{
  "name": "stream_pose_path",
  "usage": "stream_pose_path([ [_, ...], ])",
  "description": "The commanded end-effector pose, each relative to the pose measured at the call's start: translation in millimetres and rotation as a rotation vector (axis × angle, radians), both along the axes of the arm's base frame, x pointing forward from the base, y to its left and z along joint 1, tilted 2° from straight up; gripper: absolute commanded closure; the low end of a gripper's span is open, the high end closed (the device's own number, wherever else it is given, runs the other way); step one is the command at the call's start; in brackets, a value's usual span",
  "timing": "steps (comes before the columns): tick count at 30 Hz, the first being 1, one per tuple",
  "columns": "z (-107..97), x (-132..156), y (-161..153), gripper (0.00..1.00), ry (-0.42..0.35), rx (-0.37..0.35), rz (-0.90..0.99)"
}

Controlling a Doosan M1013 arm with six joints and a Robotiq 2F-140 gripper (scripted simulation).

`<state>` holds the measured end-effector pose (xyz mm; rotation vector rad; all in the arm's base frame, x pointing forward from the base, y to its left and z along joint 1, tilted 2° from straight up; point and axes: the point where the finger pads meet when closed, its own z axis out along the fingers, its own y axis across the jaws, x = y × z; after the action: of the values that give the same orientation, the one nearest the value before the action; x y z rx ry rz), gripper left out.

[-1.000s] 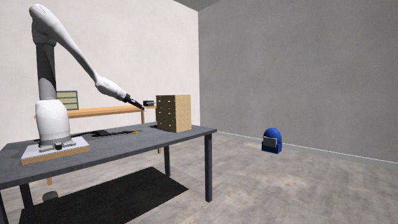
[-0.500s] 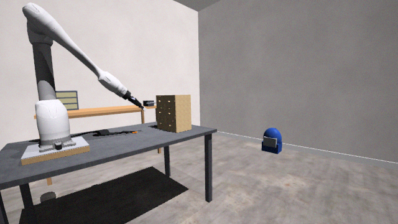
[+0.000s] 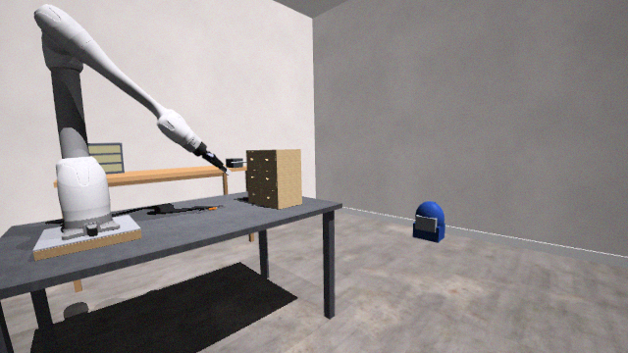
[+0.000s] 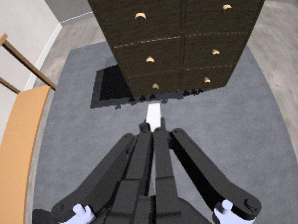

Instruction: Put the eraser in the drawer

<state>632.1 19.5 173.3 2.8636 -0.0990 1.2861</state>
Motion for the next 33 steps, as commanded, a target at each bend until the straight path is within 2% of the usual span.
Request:
stream_pose_path([
  [1, 0.4, -0.8, 0.7, 1.0, 0.018, -0.016, -0.019],
  [17, 4.2, -0.8, 6.9, 1.0, 0.032, -0.002, -0.004],
  [33, 9.3, -5.8, 6.6, 1.0, 0.094, 0.0, -0.004],
])
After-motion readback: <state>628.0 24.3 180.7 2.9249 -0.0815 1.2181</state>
